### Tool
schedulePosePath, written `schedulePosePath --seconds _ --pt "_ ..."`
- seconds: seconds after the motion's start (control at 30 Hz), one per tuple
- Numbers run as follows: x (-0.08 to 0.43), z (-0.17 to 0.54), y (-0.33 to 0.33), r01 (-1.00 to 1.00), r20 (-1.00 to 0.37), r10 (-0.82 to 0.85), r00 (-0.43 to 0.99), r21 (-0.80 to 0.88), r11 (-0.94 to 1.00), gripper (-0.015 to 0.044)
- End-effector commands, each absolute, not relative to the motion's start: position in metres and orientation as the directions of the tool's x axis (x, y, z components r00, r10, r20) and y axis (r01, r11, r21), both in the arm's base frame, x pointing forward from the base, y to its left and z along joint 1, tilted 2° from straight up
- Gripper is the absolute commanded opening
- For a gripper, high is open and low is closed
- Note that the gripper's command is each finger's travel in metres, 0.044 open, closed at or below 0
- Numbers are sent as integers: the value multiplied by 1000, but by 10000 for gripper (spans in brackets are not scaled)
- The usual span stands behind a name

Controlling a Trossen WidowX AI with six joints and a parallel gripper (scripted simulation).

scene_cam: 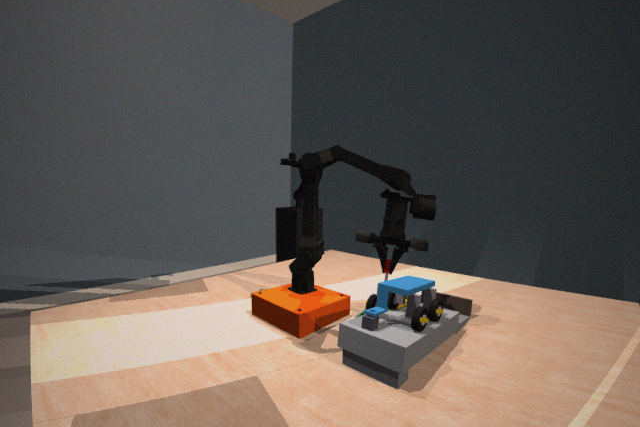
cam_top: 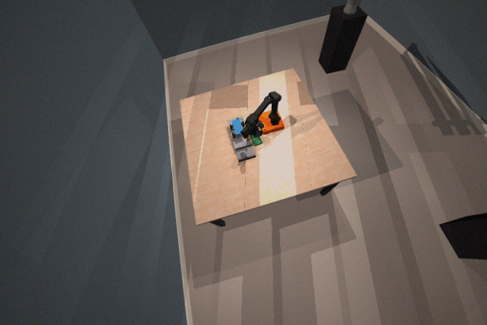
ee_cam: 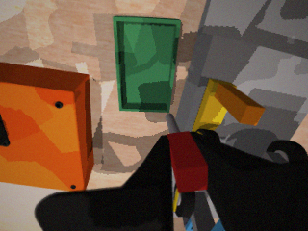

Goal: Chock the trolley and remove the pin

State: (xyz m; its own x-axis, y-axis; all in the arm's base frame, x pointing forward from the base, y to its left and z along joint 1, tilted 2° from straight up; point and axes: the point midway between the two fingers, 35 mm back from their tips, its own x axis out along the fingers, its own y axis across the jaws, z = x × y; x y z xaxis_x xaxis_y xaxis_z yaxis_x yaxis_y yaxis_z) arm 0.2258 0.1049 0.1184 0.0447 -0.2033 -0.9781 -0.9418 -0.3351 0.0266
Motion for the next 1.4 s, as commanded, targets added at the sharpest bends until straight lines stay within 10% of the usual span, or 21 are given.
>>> schedulePosePath --seconds 0.0,1.37 --pt "225 119 104 -895 -983 -176 54 31 -444 0" --pt "226 120 96 140 -999 41 16 -39 -989 0"
